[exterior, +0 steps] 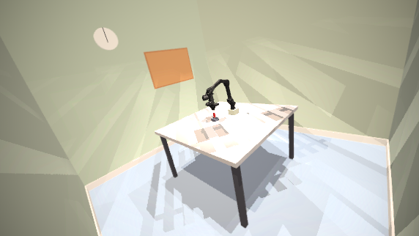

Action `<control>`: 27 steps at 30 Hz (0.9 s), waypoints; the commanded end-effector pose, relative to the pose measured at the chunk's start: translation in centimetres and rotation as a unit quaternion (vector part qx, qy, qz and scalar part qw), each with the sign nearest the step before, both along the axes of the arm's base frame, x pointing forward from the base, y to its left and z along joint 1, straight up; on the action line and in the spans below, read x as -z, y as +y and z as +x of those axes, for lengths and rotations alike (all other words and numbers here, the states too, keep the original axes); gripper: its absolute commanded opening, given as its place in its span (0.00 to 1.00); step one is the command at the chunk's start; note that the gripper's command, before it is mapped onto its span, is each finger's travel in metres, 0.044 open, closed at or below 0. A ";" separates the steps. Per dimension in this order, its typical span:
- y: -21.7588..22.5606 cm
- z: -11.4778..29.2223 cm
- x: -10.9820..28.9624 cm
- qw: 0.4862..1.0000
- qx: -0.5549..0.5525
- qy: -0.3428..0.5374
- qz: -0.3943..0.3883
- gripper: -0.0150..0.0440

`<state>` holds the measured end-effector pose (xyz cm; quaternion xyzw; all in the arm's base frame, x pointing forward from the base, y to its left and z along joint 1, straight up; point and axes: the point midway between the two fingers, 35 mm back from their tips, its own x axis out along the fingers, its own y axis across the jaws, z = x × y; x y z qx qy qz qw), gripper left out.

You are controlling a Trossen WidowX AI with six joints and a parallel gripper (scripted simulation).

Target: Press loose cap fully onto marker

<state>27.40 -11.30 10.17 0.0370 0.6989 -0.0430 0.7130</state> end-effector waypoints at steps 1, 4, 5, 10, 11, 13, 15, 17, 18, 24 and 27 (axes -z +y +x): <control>0.1 -0.1 0.0 1.000 -0.002 0.000 0.003 0.25; 0.1 -0.1 0.0 1.000 -0.002 0.000 0.003 0.25; 0.1 -0.1 0.0 1.000 -0.002 0.000 0.003 0.25; 0.1 -0.1 0.0 1.000 -0.002 0.000 0.003 0.25; 0.1 -0.1 0.1 1.000 -0.002 0.000 0.003 0.25; 0.1 -0.1 0.2 1.000 -0.002 0.000 0.003 0.25; 0.1 -0.1 0.5 1.000 -0.002 0.000 0.003 0.25; 0.1 -0.1 0.8 1.000 -0.002 0.000 0.003 0.25; 0.1 -0.1 0.9 1.000 -0.002 0.000 0.003 0.25; 0.1 -0.1 1.9 1.000 -0.002 0.000 0.003 0.25; 0.1 -0.1 2.3 1.000 -0.002 0.000 0.003 0.25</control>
